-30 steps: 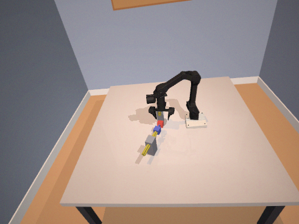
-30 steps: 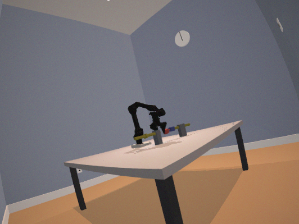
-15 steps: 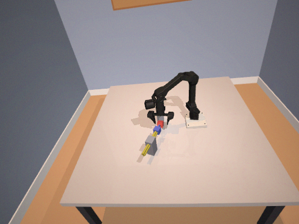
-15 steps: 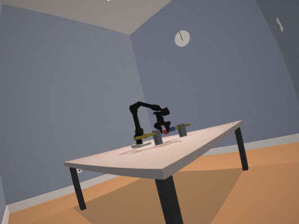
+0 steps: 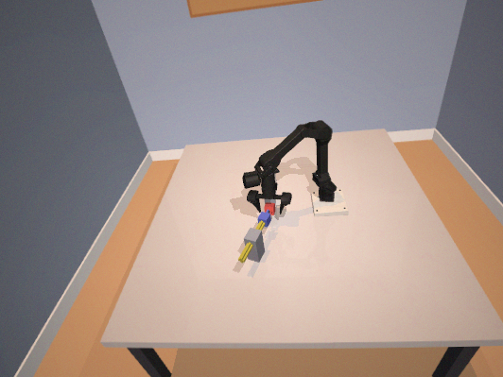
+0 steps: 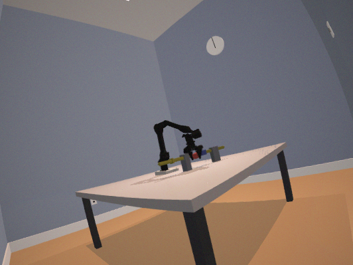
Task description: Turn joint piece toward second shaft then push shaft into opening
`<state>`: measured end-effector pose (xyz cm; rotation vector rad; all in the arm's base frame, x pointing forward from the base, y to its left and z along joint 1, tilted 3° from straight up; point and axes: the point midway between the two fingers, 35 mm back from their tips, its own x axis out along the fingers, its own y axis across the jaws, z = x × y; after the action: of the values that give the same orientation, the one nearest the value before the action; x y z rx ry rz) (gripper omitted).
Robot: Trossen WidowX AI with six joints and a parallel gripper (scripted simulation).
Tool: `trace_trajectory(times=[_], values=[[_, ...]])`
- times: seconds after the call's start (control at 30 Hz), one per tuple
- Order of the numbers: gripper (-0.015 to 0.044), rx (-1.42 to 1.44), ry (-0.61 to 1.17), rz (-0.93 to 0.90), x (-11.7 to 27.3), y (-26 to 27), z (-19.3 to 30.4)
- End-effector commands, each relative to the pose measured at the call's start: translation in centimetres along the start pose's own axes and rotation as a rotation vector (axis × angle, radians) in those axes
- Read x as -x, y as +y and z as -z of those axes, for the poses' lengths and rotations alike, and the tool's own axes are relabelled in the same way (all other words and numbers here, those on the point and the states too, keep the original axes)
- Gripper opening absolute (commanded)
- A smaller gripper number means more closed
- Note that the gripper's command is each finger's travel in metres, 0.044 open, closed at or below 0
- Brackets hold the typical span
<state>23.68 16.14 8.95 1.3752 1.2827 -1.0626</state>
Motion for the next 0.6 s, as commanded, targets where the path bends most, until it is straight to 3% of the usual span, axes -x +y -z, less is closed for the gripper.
trace_trajectory(times=[0.0,0.1,0.43,0.57], values=[[0.044,-0.007,-0.013,0.009,-1.03,-0.16,-0.25],[0.044,-0.007,-0.013,0.009,-1.24,-0.17,-0.26],[0.0182,-0.007,-0.013,0.009,-1.24,-0.17,-0.26],[0.0182,-0.007,-0.013,0.009,-1.24,-0.17,-0.26]])
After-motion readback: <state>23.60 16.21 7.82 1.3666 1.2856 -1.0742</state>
